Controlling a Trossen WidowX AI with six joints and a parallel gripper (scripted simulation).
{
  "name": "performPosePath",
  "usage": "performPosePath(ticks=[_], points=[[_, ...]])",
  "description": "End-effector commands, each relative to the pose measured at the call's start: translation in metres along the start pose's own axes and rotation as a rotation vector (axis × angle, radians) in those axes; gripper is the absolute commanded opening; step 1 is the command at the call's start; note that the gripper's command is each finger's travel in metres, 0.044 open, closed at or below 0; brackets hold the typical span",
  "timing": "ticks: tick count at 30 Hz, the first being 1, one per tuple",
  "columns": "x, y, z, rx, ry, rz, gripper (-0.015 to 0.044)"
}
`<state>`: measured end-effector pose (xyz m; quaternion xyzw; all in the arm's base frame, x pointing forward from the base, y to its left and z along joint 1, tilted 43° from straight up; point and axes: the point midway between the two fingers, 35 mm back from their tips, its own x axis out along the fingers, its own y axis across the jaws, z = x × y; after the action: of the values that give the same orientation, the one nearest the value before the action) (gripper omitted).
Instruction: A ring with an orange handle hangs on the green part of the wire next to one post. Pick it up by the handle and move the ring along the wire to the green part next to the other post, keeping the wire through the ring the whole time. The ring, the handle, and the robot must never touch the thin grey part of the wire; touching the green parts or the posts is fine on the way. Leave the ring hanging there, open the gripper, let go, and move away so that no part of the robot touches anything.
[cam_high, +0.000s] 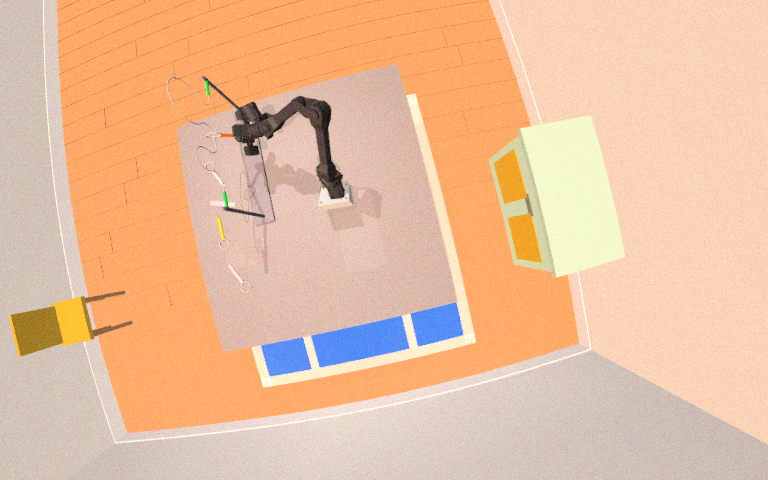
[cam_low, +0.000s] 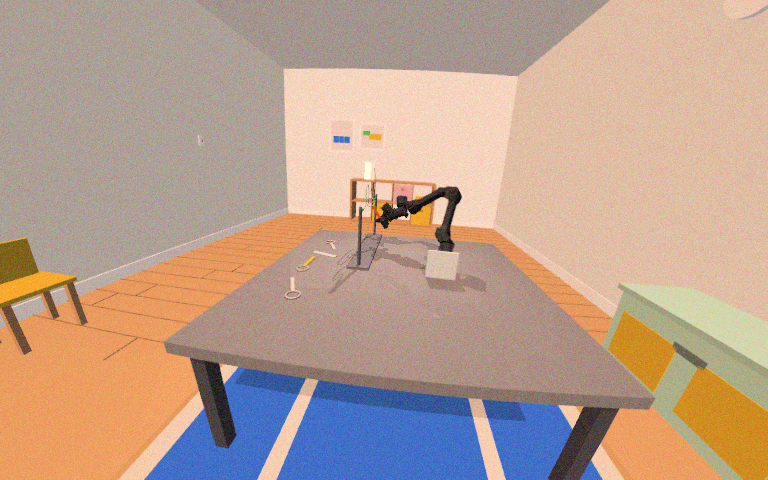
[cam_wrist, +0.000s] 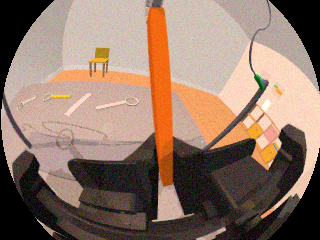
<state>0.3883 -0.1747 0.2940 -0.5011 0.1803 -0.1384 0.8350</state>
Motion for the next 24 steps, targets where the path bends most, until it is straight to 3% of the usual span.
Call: performPosePath(ticks=[1,24], points=[[-0.002,0.015,-0.002,0.072,0.017,0.044,-0.015],[-0.012,0.058,0.006,0.233,0.037,0.138,-0.015]])
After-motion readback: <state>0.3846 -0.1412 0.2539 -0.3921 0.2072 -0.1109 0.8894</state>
